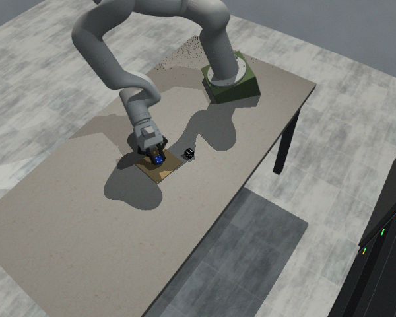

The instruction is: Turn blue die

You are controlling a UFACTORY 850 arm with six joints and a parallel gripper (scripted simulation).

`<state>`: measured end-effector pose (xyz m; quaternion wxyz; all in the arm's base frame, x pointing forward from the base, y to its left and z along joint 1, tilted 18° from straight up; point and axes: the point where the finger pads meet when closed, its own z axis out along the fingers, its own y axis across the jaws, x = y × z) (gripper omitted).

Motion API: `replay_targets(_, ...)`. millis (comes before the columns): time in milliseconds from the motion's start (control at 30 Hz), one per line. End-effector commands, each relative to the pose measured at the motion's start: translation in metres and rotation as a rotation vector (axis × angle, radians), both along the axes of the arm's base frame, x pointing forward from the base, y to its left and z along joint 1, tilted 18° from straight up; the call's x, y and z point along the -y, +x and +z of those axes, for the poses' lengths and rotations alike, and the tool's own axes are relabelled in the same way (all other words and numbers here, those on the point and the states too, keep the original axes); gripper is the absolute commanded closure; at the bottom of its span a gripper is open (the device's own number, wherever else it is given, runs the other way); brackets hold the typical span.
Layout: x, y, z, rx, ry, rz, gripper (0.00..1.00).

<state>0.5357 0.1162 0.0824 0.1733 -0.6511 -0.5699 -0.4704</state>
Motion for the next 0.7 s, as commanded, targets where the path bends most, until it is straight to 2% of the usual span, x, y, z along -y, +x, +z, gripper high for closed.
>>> replay_targets(0, 0.0003, 0.0009, -0.0015, 0.001, 0.000, 0.000, 0.73)
replay_targets(667, 0.0016, 0.0033, -0.0097, 0.001, 0.000, 0.000, 0.73)
